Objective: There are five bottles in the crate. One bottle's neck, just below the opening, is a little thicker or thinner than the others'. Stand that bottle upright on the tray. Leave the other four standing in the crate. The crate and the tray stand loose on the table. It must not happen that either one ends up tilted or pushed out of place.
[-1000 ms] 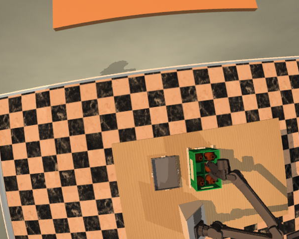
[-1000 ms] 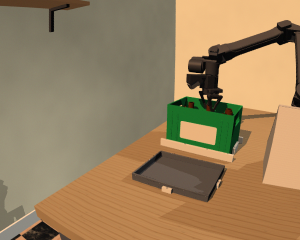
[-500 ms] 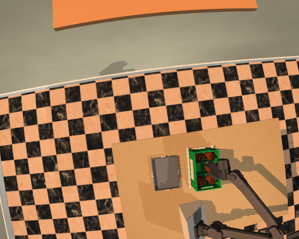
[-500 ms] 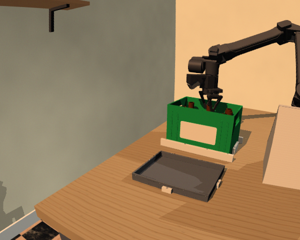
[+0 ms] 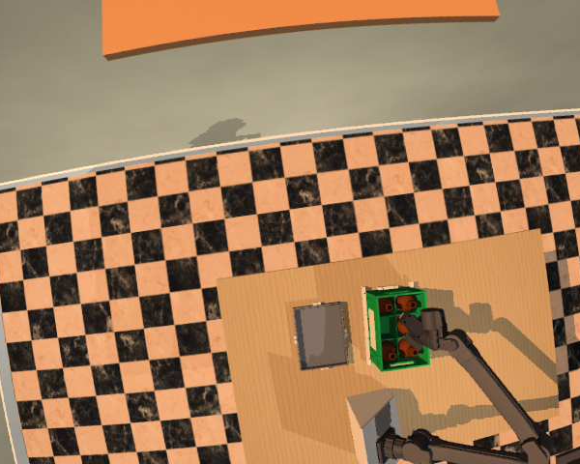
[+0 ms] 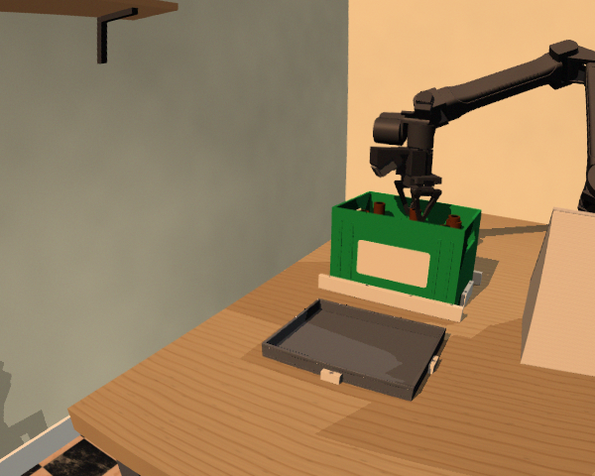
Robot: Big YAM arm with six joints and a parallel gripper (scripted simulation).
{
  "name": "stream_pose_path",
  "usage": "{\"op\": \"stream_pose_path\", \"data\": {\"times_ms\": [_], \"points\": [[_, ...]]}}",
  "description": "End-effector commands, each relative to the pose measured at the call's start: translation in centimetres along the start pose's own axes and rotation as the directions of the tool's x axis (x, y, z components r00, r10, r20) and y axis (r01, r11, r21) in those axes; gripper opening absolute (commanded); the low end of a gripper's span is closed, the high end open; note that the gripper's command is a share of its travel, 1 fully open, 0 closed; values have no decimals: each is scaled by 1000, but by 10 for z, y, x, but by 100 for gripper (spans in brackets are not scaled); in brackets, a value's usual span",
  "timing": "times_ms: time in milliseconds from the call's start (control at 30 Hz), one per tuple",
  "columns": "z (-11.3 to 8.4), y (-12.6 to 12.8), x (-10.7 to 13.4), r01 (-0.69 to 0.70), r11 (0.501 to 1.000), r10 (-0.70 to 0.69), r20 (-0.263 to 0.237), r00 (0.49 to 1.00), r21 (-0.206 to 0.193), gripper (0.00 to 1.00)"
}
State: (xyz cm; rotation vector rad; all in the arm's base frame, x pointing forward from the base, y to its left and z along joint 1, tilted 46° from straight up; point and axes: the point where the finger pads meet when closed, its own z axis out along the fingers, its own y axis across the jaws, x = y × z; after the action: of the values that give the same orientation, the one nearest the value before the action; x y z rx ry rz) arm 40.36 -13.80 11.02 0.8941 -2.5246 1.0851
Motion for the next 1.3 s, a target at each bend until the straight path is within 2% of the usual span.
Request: {"op": "stream_pose_path", "data": {"times_ms": [0, 33, 67, 1267], "points": [[11, 0, 1, 4, 1000, -4, -19, 1000, -13, 61], [11, 0, 1, 4, 1000, -4, -19, 1000, -13, 61], [11, 0, 1, 4, 1000, -4, -19, 1000, -13, 0], [11, -1, 1, 1, 1000, -1, -18, 1000, -14, 0]]}}
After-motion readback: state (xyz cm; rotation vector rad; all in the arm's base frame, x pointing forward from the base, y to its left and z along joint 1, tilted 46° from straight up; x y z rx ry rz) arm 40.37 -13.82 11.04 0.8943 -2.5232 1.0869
